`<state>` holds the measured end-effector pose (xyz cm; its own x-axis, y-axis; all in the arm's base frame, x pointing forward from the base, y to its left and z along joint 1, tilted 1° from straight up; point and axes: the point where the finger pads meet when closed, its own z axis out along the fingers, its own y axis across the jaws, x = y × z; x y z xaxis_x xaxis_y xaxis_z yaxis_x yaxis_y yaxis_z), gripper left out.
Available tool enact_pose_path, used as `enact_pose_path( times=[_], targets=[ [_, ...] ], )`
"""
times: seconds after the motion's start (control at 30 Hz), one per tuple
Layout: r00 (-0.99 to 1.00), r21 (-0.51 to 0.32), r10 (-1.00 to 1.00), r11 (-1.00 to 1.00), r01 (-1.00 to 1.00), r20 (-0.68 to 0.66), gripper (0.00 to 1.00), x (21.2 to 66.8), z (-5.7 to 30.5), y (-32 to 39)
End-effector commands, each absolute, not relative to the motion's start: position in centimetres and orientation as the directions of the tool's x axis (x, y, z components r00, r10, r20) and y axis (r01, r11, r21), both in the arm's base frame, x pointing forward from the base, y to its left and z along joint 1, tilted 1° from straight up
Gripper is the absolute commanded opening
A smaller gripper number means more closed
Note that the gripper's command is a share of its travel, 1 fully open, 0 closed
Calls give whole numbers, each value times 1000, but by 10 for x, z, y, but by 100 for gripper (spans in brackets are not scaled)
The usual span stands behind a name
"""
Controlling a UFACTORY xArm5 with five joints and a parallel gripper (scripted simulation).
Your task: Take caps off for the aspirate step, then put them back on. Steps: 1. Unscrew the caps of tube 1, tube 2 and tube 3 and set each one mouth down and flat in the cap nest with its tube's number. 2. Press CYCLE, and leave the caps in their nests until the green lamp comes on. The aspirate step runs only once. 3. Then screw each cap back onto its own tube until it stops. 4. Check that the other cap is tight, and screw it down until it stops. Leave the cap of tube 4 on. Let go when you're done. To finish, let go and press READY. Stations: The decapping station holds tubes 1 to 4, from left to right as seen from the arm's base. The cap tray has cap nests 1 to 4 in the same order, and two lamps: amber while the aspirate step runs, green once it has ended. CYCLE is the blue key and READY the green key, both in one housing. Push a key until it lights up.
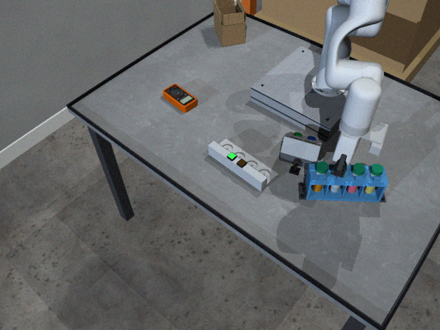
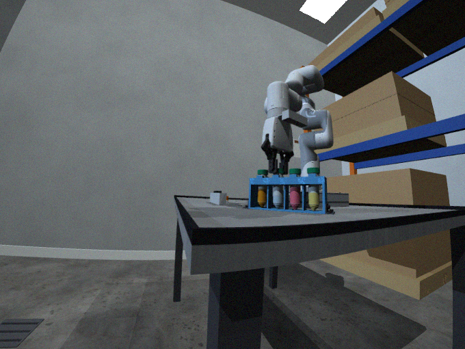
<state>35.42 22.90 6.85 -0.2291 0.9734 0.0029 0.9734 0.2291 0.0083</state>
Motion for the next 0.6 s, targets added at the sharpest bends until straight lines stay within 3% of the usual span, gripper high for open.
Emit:
enact_pose_path(
  times=[0.0, 0.57],
  targets=[
    [-228, 9, 973, 228, 974, 17, 46, 356, 71, 230],
    [-682, 17, 732, 682, 732, 10, 46, 356, 72, 230]
  ],
)
